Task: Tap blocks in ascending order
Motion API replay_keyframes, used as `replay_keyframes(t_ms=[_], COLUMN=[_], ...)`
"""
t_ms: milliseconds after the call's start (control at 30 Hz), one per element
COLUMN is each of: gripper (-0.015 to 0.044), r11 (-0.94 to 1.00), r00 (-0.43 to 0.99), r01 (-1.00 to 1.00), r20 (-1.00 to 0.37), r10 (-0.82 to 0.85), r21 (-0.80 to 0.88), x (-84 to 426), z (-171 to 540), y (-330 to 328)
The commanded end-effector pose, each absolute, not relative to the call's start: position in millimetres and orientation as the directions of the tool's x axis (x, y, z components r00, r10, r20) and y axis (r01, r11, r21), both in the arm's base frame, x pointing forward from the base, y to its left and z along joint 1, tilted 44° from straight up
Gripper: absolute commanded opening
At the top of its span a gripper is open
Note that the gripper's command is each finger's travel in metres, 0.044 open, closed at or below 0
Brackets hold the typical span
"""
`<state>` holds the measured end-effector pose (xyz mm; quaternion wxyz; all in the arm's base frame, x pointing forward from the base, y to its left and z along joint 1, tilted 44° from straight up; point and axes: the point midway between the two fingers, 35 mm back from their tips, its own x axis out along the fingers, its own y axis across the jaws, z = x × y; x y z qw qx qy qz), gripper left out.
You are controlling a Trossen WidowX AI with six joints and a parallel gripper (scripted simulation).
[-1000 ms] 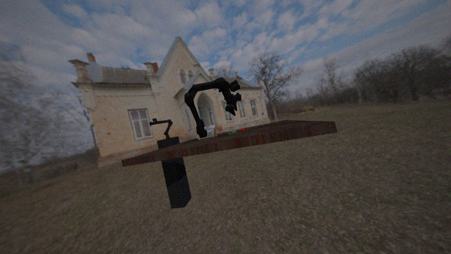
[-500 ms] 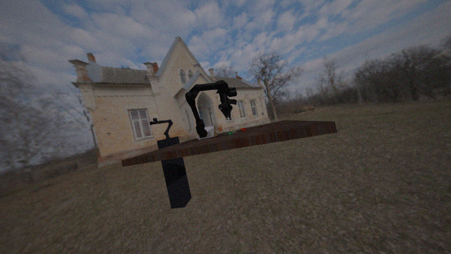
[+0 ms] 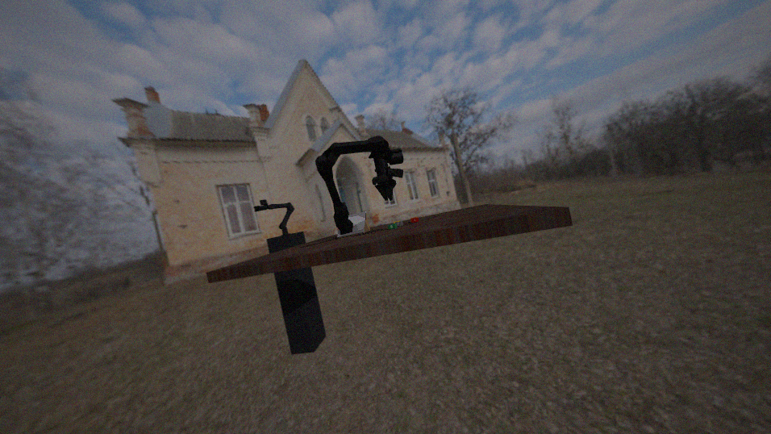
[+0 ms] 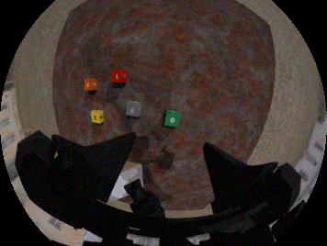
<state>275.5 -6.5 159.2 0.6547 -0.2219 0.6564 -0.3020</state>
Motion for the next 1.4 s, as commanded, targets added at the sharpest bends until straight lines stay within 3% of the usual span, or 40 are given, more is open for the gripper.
replay_keyframes(t_ms=[0, 200, 933, 1200, 1367], gripper=[0.04, 0.04, 0.04, 0.04, 0.04], r11=[0.715, 0.717, 0.718, 0.722, 0.722], r00=[-0.045, -0.044, -0.044, -0.043, -0.044], r01=[0.106, 0.106, 0.106, 0.106, 0.107], r20=[-0.722, -0.724, -0.724, -0.729, -0.728], r10=[-0.69, -0.689, -0.688, -0.683, -0.684], r21=[-0.691, -0.689, -0.688, -0.683, -0.684], x=[276, 282, 282, 263, 261], z=[157, 103, 101, 19, 15], y=[-5, 51, 54, 143, 147])
